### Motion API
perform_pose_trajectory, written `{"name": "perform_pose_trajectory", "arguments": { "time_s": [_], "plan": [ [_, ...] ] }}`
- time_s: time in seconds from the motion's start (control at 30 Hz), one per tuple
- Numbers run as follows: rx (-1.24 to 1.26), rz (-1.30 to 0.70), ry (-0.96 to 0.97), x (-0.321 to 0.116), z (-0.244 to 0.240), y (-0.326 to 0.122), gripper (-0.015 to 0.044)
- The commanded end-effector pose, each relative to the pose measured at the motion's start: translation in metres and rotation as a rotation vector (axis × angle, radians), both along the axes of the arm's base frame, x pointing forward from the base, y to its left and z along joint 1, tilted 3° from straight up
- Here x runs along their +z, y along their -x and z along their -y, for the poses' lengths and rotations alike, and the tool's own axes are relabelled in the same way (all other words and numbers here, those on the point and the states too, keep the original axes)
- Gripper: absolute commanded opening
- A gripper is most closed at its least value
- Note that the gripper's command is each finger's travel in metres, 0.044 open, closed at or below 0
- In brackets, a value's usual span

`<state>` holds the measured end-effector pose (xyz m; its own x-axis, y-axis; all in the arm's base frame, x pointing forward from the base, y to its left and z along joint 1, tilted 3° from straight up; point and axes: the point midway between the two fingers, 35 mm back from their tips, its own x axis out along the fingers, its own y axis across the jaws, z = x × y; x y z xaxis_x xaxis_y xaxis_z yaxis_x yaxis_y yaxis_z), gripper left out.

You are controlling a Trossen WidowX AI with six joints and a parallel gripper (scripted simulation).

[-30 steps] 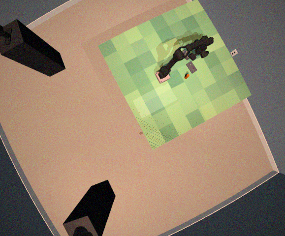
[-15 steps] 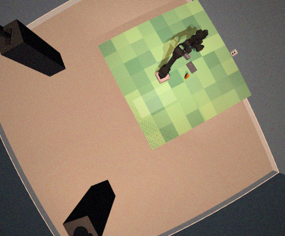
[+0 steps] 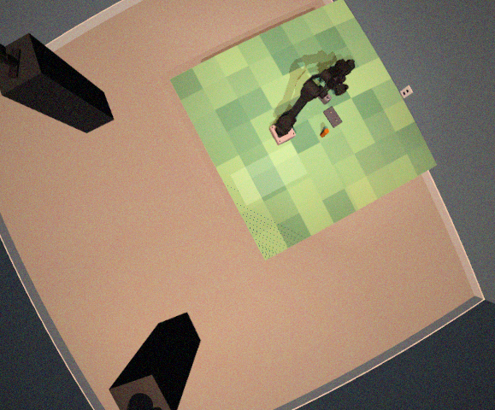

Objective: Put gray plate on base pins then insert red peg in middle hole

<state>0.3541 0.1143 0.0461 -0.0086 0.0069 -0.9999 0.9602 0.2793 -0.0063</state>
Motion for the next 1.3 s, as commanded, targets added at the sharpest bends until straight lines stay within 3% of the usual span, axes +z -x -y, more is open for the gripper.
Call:
{"name": "perform_pose_trajectory", "arguments": {
  "time_s": [0.0, 1.27],
  "plan": [
    [-0.003, -0.01, -0.001, -0.008, 0.0, 0.003, 0.044],
    [-0.003, -0.01, -0.001, -0.066, -0.001, 0.004, 0.044]
  ]
}}
